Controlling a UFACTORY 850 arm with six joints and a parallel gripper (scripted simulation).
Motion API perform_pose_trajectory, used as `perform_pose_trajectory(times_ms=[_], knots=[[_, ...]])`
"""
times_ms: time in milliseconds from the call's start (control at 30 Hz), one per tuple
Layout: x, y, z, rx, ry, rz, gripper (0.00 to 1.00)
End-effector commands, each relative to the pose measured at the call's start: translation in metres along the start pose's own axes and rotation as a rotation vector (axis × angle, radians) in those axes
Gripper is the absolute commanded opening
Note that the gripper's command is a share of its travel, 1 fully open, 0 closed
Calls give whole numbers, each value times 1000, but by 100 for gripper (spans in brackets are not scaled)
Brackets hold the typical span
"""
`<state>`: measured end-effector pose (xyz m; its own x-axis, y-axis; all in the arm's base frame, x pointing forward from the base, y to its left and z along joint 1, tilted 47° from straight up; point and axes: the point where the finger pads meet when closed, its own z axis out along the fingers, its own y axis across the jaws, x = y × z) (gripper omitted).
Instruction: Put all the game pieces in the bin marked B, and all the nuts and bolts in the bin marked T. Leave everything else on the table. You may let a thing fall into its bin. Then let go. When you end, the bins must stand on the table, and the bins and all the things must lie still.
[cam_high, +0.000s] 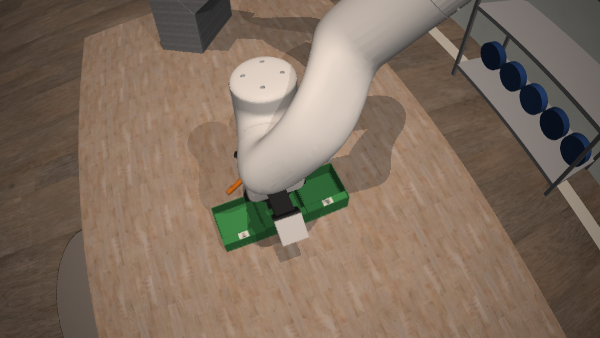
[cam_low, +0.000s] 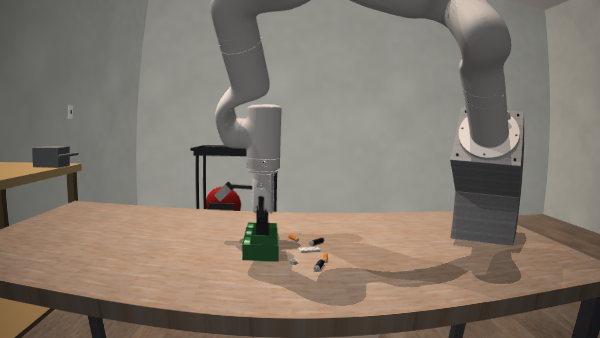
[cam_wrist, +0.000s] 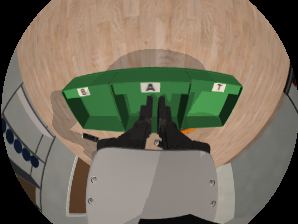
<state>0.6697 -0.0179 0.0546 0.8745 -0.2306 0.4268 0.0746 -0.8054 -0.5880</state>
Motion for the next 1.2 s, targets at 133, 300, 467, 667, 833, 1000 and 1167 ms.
perform_pose_trajectory(times_ms=[133,300,467,667,833,1000,1167], knots=[[1,0,-10,0,1,0,7],[1,0,-16,0,1,0,7],[1,0,-22,0,1,0,7],[1,0,-42,0,1,0,7],[1,0,-48,0,1,0,7],[0,-15,-48,0,1,0,7],[-1,-30,-48,0,1,0,7]])
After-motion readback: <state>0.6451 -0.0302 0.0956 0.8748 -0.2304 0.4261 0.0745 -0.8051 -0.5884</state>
